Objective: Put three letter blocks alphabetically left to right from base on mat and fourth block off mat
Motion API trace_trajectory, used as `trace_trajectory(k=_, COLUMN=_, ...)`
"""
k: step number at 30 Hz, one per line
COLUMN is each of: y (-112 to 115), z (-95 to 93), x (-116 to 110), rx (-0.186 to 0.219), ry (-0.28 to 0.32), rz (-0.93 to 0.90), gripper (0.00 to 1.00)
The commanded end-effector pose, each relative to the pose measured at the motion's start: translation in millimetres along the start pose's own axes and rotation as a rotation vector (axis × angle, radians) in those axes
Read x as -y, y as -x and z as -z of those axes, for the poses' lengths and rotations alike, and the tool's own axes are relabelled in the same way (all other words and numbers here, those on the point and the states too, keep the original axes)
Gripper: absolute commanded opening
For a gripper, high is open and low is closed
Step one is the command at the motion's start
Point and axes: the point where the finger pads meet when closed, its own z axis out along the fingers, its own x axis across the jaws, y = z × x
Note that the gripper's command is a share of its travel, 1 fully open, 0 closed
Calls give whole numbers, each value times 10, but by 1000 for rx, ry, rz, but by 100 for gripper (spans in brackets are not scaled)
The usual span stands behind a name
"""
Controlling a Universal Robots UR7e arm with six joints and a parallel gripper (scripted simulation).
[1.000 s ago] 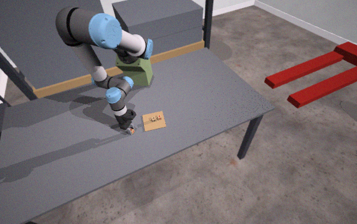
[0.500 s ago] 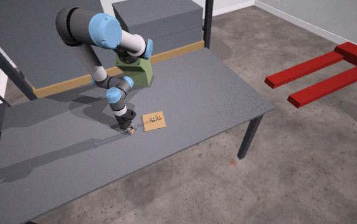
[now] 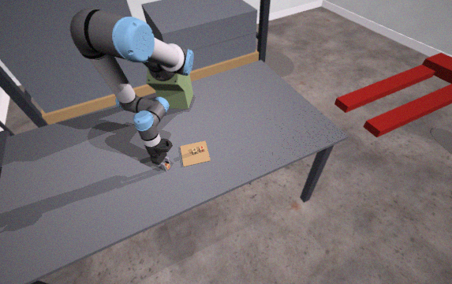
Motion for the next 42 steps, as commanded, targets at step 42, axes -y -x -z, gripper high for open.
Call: trace_trajectory(k=42, y=8, z=856, x=-2, rx=0, ry=0, rz=0, gripper=49)
